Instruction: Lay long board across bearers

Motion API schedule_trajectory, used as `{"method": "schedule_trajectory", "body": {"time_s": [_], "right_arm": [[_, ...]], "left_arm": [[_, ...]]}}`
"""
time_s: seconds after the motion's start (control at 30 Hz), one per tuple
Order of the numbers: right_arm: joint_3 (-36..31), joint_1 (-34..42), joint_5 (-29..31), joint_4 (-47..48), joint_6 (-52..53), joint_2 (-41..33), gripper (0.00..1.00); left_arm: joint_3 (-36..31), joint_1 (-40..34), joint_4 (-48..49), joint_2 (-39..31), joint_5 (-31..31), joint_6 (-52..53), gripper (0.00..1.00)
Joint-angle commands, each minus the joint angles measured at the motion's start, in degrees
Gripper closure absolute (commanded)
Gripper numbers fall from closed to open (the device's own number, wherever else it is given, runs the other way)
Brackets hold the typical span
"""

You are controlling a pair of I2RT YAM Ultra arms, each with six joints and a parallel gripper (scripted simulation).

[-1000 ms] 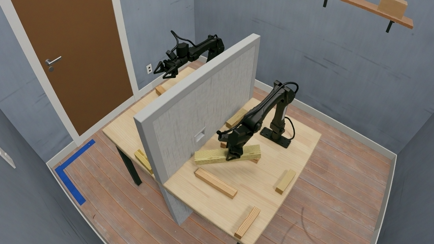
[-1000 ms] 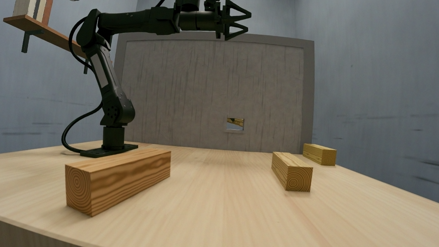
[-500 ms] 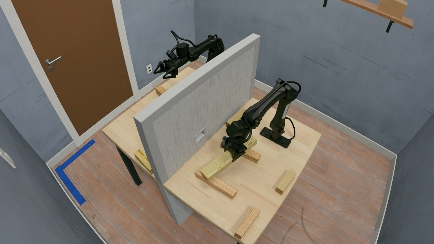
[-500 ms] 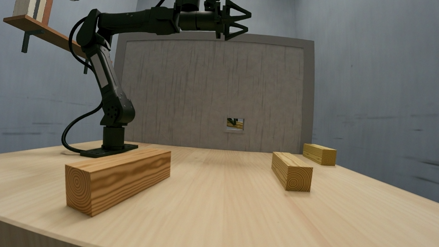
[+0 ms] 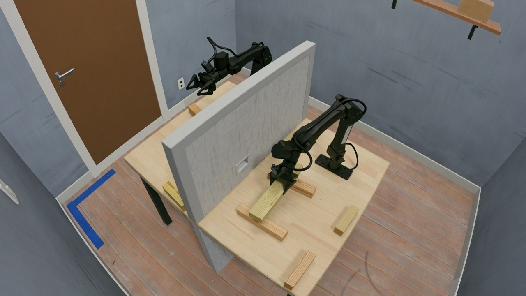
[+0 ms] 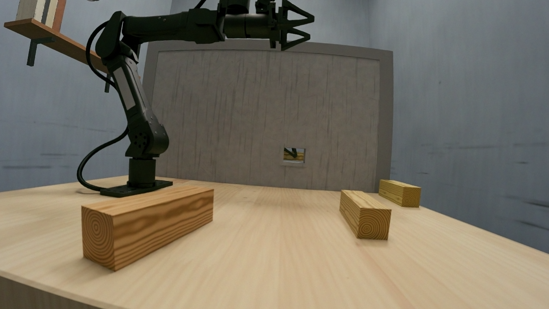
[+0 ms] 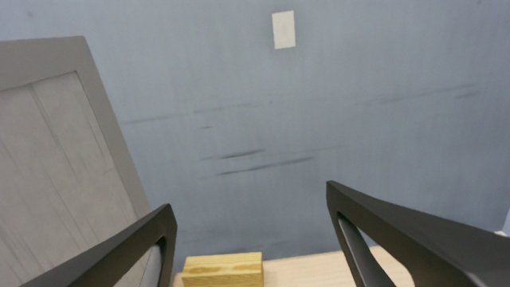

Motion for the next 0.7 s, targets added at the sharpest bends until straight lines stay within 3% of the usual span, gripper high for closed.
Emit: {"method": "schedule_trajectory", "body": {"time_s": [0.0,0.67], "right_arm": [[0.2,-0.1,0.3,0.2,-0.5,0.6,0.22],[0.2,-0.1,0.3,0.2,-0.5,0.6,0.22]], "left_arm": [[2.3,1.1,5.6,-0.4,-4.5,-1.4,1.0],[2.6,1.2,4.7,-1.5,-2.0,0.7,1.0]]}}
